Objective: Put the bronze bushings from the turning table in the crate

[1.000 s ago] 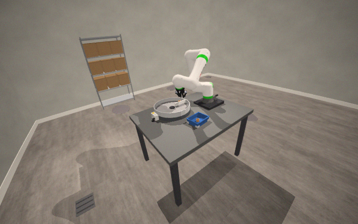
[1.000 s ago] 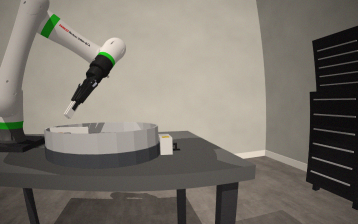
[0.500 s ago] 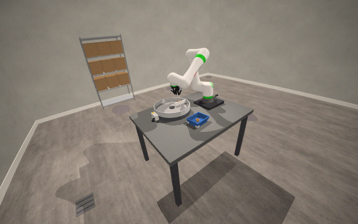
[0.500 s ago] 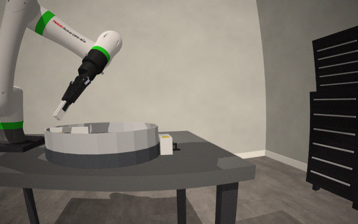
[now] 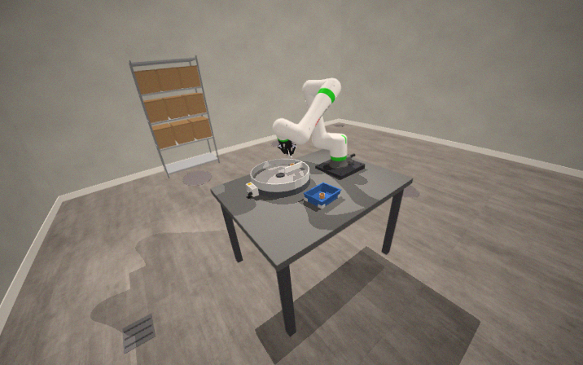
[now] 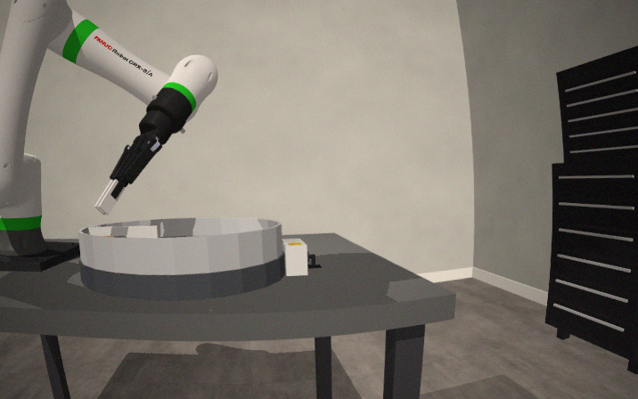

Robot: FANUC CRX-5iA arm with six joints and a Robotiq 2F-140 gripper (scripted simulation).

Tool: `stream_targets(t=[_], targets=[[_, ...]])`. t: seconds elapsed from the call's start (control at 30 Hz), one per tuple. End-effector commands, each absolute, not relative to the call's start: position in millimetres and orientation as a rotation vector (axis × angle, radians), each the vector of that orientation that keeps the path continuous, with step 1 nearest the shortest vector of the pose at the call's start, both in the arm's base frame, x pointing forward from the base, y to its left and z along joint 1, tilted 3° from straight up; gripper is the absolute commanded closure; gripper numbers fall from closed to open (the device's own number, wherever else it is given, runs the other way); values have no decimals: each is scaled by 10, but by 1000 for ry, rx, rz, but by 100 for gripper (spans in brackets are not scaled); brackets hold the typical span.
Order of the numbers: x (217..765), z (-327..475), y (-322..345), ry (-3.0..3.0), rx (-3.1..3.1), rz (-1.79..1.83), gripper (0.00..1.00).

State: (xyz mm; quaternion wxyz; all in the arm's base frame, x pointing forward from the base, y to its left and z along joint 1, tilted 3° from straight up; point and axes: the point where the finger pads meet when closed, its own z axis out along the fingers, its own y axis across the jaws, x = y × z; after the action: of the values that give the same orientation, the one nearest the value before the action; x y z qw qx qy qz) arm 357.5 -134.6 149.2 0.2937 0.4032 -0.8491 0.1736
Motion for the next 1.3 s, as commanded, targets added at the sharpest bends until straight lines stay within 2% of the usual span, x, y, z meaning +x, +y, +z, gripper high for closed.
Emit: stream_targets(t=[0.0,1.27], targets=[[3579,1411,-1348,-2261,1074,462,94],[3585,1272,-1352,-2261,1074,462,94]])
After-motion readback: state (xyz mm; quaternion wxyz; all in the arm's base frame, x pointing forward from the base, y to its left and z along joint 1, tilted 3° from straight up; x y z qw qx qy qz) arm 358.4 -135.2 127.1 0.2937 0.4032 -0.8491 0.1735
